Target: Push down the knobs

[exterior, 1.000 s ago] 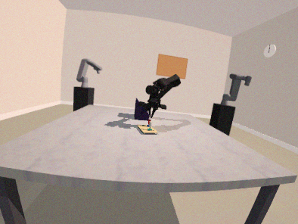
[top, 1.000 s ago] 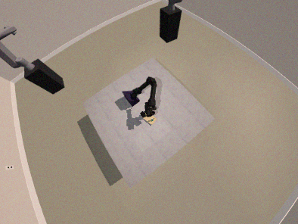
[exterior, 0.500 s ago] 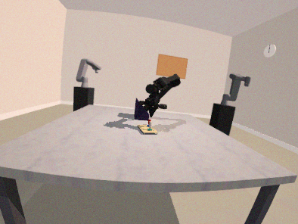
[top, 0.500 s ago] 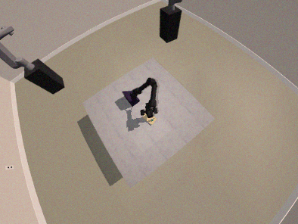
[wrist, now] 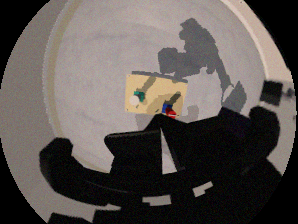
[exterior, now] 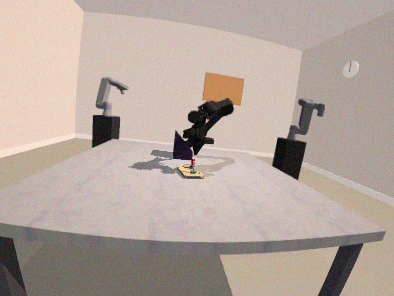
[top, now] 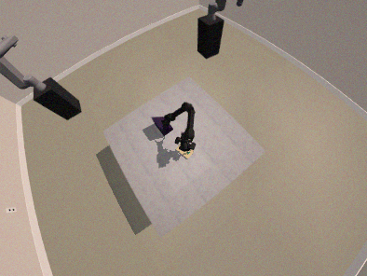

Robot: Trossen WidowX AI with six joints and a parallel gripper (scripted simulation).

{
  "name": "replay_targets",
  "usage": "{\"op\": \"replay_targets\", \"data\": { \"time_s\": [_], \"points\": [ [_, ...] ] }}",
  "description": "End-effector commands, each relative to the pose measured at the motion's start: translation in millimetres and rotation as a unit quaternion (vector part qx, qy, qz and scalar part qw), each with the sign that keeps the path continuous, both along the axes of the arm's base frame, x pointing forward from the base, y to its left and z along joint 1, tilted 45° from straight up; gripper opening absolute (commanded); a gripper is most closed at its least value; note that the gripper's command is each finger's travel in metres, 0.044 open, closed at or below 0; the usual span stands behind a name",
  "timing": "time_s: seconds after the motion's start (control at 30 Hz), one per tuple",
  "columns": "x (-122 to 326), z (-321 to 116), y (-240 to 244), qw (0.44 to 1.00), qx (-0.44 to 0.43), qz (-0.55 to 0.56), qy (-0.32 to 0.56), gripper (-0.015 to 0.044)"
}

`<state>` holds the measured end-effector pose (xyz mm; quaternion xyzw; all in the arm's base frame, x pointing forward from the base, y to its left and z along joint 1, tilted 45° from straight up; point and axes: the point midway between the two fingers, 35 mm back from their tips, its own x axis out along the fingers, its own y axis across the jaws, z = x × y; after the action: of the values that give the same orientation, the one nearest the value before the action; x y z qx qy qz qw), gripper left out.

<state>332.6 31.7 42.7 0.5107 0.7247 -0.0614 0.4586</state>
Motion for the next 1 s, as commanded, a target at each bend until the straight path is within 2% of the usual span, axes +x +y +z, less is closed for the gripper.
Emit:
{"op": "replay_targets", "data": {
  "time_s": [0.0, 0.47, 0.97],
  "points": [
    [4, 1, -1, 0.998, -0.005, -0.049, 0.049, 0.0],
    [16, 5, -4, 0.952, -0.019, -0.218, 0.215, 0.0],
    [28, 8, -7, 0.841, -0.035, -0.385, 0.378, 0.0]
  ]
}}
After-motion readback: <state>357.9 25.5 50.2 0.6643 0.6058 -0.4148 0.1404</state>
